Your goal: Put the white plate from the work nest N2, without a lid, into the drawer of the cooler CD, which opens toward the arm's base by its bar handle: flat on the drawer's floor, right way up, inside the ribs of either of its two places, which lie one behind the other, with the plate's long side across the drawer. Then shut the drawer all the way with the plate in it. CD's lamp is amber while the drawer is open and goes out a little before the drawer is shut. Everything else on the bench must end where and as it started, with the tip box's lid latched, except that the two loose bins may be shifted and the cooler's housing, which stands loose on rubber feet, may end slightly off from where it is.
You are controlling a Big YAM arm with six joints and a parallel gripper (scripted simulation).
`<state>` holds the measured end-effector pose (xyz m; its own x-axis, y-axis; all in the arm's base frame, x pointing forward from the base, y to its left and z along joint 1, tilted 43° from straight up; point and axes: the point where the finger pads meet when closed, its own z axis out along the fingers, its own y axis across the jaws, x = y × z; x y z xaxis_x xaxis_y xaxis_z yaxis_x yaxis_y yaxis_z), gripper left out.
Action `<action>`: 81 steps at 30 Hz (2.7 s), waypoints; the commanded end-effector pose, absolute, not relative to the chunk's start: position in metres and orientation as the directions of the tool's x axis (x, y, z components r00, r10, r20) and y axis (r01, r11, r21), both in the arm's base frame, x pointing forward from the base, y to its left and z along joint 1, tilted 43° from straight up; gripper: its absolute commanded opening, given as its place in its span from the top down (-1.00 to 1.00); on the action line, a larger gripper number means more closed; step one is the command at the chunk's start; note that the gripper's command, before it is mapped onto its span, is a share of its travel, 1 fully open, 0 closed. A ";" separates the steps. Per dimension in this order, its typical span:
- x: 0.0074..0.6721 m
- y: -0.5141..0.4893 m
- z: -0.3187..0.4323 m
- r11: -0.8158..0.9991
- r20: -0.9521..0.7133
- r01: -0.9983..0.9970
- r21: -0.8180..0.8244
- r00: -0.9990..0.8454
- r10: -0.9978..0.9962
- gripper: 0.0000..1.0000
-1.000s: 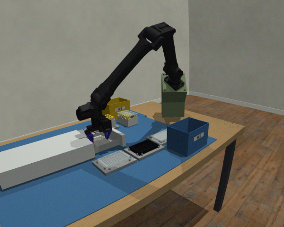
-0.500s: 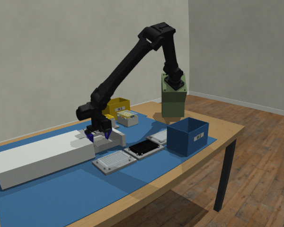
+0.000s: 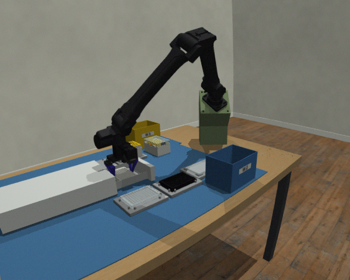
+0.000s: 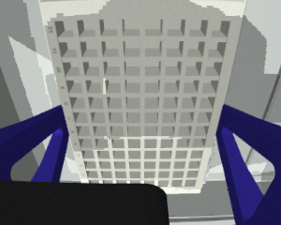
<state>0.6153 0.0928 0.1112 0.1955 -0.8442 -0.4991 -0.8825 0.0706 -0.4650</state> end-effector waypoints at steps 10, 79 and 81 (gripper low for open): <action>0.628 0.103 0.123 0.072 -0.503 -0.876 -0.477 0.205 -0.840 1.00; 0.634 0.104 0.127 0.072 -0.501 -0.871 -0.487 0.210 -0.839 -1.00; 0.634 0.104 0.127 0.072 -0.501 -0.871 -0.487 0.210 -0.839 -1.00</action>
<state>0.6151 0.0928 0.1117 0.1864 -0.8446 -0.5018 -0.8876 0.0743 -0.4547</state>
